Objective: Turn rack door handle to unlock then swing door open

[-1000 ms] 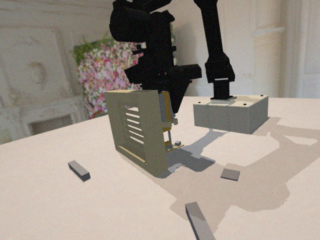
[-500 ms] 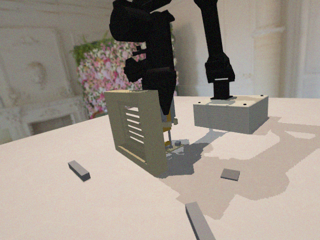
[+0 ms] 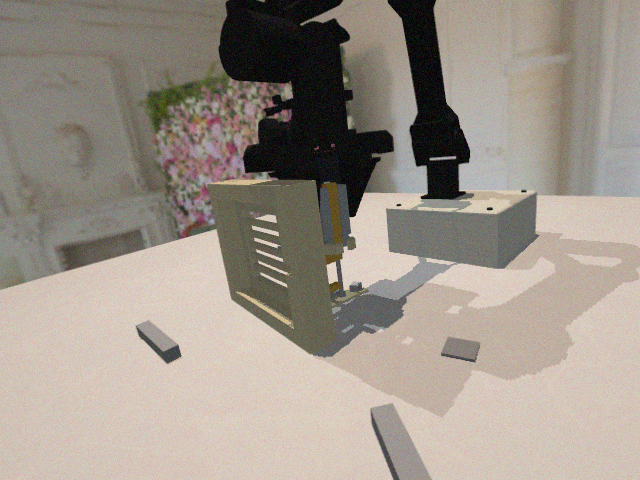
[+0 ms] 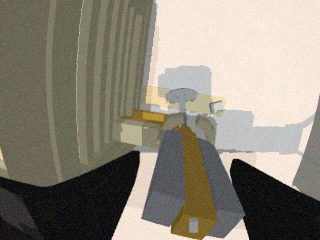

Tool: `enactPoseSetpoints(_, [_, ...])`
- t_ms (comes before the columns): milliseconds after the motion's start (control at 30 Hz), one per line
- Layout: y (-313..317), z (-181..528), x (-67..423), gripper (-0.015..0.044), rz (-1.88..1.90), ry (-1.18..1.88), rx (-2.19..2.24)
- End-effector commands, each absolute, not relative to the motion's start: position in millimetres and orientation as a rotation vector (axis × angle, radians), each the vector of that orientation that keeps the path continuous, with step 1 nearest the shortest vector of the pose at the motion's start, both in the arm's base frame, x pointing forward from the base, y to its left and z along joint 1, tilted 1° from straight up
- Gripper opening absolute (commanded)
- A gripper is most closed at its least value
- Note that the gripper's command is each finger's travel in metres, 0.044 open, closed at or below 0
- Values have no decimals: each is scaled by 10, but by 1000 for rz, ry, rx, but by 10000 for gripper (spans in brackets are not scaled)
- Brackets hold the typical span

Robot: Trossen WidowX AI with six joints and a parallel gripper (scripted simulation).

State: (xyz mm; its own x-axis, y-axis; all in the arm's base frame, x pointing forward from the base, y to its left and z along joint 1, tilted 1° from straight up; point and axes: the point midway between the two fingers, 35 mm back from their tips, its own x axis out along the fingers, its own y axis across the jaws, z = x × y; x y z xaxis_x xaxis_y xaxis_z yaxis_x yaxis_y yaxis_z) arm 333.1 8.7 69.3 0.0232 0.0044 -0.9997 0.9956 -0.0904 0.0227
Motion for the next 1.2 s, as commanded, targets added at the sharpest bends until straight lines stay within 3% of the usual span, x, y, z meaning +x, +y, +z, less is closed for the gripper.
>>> enactPoseSetpoints(0, [72, 687, 3328, 294, -1393, 1052, 1421])
enactPoseSetpoints(233, [72, 687, 3328, 294, -1445, 1009, 1474])
enactPoseSetpoints(1167, [72, 687, 3328, 108, -1445, 1009, 1474])
